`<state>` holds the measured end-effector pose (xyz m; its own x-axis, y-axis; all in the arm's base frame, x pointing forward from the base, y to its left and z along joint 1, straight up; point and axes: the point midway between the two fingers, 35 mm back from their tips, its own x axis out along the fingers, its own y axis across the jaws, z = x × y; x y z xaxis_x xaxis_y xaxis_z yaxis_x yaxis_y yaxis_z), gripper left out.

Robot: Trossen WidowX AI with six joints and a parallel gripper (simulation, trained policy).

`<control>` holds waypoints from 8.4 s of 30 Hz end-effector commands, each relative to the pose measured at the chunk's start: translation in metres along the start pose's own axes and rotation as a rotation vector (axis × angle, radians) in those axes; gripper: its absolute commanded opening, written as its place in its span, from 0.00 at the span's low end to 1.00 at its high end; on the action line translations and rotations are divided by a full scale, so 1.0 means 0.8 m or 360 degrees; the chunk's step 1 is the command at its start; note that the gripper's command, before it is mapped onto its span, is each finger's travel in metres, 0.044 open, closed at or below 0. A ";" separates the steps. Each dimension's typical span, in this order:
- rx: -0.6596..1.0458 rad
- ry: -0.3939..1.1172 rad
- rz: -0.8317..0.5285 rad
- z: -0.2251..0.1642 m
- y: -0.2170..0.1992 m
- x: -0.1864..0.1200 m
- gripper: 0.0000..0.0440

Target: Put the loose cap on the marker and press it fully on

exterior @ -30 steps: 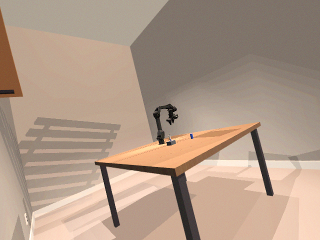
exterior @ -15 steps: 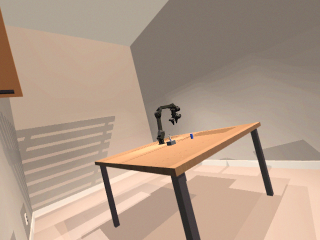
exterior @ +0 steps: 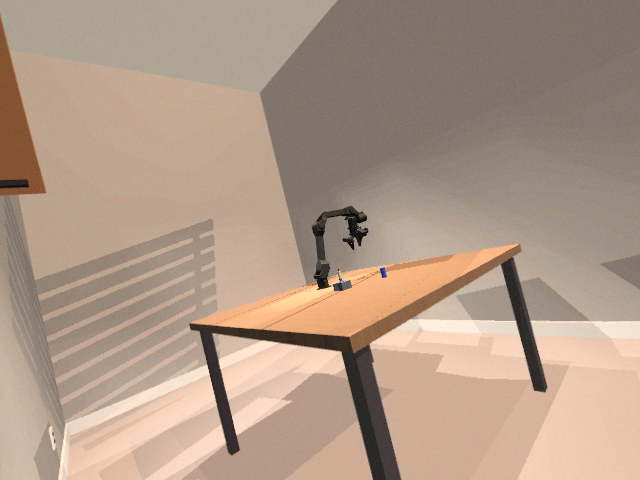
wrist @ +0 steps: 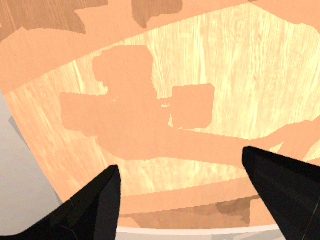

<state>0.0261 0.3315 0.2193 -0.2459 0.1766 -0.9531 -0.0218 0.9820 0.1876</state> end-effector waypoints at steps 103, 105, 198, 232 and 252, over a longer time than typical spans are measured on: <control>0.1200 -0.0336 -0.0122 0.394 -0.220 -0.062 0.72; 0.1211 -0.0340 -0.0125 0.400 -0.226 -0.061 0.72; 0.1327 -0.0333 -0.0175 0.354 -0.415 -0.109 0.03; 0.1611 -0.0320 -0.0070 0.276 -0.519 -0.121 0.00; 0.1628 -0.0259 -0.0070 0.261 -0.523 -0.096 0.00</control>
<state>0.2579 -0.0786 0.1694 -0.1247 0.0652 -0.9900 0.8258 0.5599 -0.0672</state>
